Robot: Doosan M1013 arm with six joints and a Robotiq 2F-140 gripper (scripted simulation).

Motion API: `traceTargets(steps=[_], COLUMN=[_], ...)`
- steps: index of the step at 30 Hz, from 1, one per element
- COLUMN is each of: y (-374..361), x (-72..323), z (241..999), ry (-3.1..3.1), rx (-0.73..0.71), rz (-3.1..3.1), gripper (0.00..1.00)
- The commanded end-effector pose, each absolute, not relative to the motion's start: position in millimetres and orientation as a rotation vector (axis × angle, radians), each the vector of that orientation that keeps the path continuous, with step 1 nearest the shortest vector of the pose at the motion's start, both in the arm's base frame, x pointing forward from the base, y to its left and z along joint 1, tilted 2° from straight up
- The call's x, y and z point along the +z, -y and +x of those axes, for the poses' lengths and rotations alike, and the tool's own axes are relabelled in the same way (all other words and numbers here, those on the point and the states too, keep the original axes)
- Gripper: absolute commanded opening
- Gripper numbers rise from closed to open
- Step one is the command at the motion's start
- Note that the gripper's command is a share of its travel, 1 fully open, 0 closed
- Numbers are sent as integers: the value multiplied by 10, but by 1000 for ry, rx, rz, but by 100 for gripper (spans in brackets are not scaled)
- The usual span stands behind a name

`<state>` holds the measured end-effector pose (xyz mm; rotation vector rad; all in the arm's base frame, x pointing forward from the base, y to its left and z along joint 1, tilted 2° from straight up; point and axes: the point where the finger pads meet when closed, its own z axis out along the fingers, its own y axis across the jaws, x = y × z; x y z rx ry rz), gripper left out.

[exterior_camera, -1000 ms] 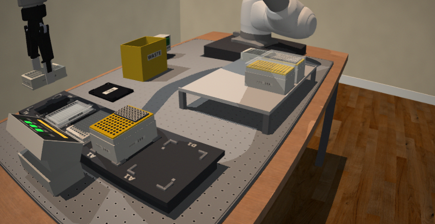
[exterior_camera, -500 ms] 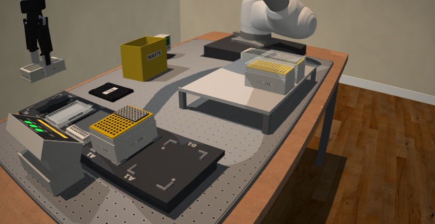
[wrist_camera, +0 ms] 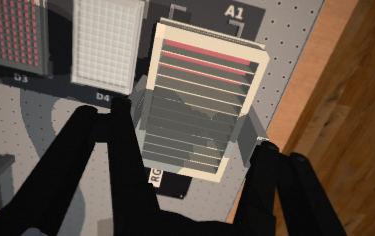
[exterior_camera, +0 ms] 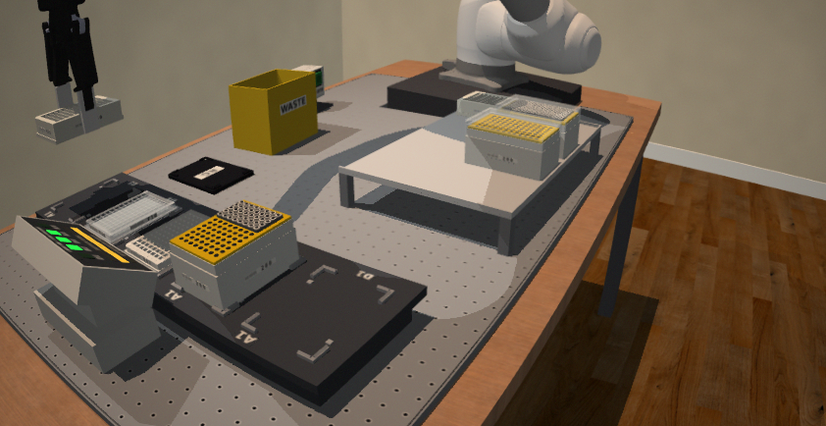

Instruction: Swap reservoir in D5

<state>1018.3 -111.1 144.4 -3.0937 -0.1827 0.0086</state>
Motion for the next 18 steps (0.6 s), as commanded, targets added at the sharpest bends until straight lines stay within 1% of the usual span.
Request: traceTargets(steps=[1, 18], y=[1113, 1124], x=[1485, 1735], z=[10183, 10185], ry=[183, 183], rx=[8, 8], rz=[-3094, -3094], gripper=[0, 0])
